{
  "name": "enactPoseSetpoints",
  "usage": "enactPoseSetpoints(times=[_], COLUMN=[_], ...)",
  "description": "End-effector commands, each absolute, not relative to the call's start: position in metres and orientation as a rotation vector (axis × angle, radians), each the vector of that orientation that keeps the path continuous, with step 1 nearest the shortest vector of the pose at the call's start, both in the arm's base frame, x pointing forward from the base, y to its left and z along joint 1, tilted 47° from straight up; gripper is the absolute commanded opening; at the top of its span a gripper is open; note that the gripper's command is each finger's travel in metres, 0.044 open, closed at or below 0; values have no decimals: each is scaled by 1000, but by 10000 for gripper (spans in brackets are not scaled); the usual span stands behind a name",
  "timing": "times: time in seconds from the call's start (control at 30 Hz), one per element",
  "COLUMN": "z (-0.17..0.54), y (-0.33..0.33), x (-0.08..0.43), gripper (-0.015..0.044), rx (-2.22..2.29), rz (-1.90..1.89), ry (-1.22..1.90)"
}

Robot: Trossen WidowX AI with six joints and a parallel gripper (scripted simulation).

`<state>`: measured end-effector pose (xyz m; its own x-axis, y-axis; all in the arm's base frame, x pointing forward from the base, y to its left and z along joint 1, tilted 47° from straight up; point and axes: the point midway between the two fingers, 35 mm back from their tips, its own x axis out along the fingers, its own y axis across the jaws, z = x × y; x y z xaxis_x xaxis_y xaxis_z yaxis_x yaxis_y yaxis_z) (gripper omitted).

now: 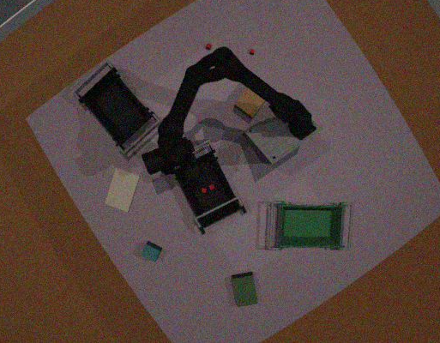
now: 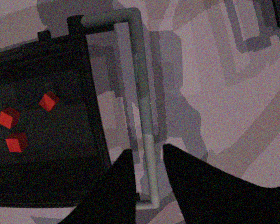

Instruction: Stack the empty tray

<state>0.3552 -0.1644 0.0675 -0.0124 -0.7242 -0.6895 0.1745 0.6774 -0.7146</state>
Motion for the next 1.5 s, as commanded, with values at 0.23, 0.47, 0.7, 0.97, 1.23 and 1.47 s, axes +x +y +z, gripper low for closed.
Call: enactPoseSetpoints(times=[0.23, 0.47, 0.7, 0.97, 1.23, 1.47], z=[55, 31, 30, 34, 27, 3], y=[-184, -210, -207, -178, -163, -150], x=[351, 350, 350, 352, 355, 359], gripper=[86, 86, 86, 86, 86, 86], rx=[-521, -523, -523, -522, -522, -521], rz=[-743, -745, -745, -744, -743, -743], ry=[1415, 1415, 1415, 1415, 1415, 1415])
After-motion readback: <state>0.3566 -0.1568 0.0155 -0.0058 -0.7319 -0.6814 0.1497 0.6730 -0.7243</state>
